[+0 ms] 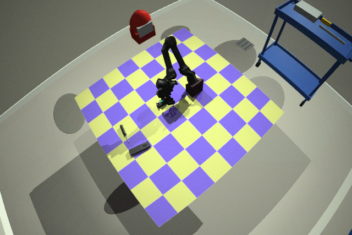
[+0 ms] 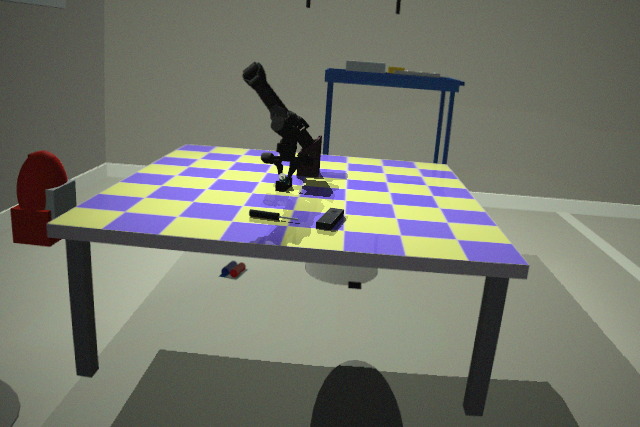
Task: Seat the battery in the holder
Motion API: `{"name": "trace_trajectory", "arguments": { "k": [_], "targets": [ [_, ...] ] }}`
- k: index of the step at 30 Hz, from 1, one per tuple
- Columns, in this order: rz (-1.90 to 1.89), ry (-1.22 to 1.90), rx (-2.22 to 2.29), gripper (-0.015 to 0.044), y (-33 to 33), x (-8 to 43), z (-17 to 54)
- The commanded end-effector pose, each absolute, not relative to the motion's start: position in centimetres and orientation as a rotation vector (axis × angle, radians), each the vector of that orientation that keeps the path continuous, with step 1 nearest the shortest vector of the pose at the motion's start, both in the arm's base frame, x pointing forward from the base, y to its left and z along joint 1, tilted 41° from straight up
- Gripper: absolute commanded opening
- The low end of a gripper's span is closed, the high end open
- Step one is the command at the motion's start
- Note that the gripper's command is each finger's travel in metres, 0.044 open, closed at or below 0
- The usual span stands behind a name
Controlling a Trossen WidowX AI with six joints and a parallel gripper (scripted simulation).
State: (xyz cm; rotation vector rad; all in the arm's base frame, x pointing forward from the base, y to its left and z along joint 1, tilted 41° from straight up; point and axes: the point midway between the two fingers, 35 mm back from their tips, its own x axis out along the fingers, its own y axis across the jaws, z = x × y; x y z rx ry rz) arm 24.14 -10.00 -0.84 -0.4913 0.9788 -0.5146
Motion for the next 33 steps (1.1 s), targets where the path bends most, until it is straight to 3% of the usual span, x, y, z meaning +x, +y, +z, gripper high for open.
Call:
{"name": "trace_trajectory", "arguments": {
  "k": [1,33],
  "targets": [
    [-0.510,0.999,-0.493,0.0087,-9.97,23.61,-1.18],
    [-0.511,1.020,-0.487,0.0087,-9.96,23.76,-1.29]
  ]
}}
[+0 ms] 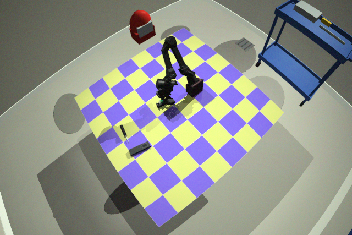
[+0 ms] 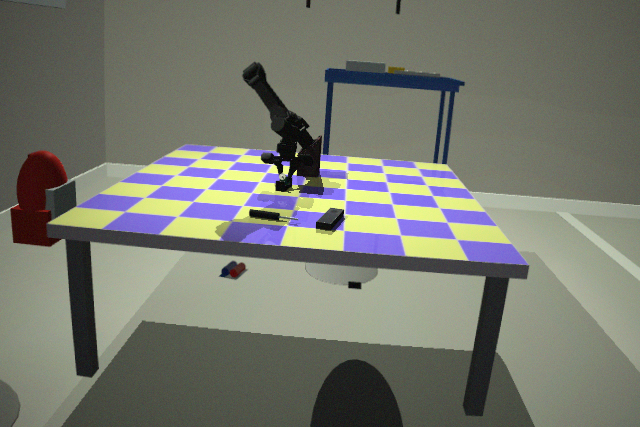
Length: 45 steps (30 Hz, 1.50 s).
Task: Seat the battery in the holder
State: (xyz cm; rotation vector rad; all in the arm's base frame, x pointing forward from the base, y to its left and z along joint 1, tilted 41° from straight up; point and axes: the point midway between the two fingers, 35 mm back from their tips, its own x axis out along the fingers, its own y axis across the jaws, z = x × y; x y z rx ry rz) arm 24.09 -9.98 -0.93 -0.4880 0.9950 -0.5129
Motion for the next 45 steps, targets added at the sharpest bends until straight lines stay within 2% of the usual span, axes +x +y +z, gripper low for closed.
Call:
{"name": "trace_trajectory", "arguments": {
  "k": [1,45],
  "targets": [
    [-0.511,1.023,-0.485,0.0087,-10.0,23.8,-1.3],
    [-0.560,1.245,-0.401,0.0087,-10.3,25.1,-2.1]
  ]
}}
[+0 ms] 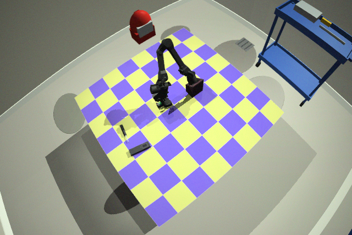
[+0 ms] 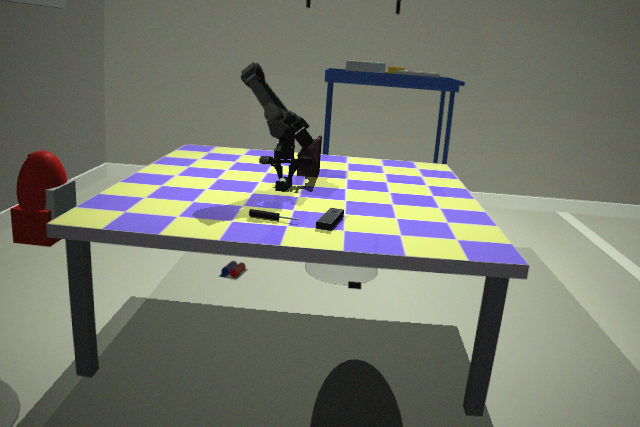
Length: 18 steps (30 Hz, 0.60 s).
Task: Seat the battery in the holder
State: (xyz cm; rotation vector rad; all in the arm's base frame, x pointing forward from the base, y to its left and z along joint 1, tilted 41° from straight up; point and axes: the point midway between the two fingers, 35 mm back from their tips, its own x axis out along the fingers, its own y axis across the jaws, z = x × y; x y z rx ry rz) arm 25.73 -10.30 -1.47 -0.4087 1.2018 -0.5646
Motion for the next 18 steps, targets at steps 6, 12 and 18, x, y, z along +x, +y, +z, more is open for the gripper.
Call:
{"name": "trace_trajectory", "arguments": {
  "k": [6,12,18],
  "targets": [
    [-0.571,1.277,-0.388,0.0087,-10.36,25.16,-2.13],
    [-0.582,1.310,-0.376,0.0087,-10.45,25.19,-2.12],
    [-0.593,1.342,-0.363,0.0087,-10.54,25.20,-2.08]
  ]
}}
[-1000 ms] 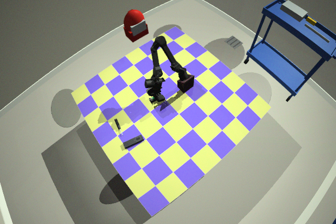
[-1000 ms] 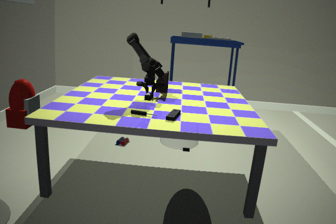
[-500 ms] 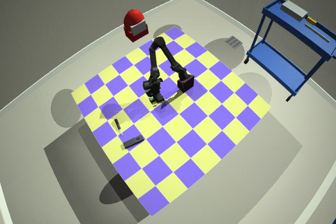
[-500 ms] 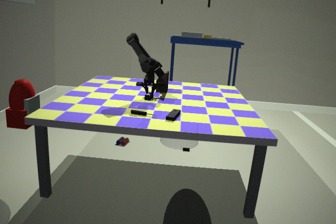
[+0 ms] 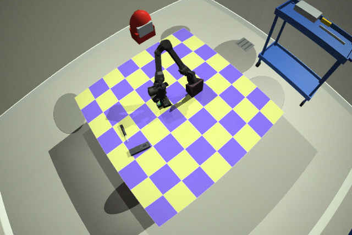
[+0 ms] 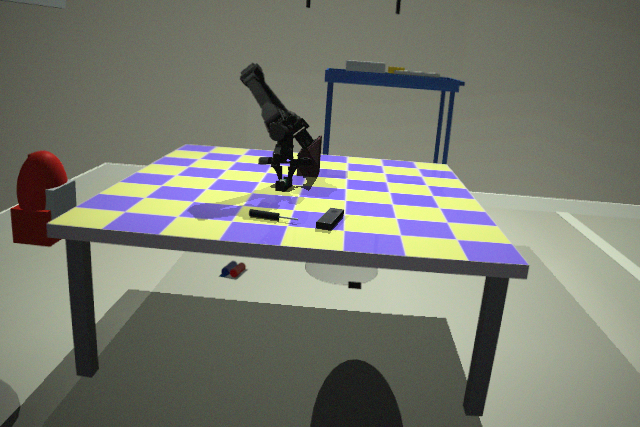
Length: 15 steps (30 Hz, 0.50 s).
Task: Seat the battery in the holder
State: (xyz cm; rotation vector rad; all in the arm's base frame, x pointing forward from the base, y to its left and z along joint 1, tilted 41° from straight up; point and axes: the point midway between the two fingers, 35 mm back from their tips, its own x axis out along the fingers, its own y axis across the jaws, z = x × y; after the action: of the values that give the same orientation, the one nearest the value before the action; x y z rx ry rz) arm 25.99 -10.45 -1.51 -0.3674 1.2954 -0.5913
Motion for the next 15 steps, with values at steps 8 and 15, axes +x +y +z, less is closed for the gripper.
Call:
{"name": "trace_trajectory", "arguments": {
  "k": [8,15],
  "targets": [
    [-0.606,1.386,-0.346,0.0087,-10.66,25.22,-2.00],
    [-0.618,1.424,-0.331,0.0087,-10.75,25.23,-1.91]
  ]
}}
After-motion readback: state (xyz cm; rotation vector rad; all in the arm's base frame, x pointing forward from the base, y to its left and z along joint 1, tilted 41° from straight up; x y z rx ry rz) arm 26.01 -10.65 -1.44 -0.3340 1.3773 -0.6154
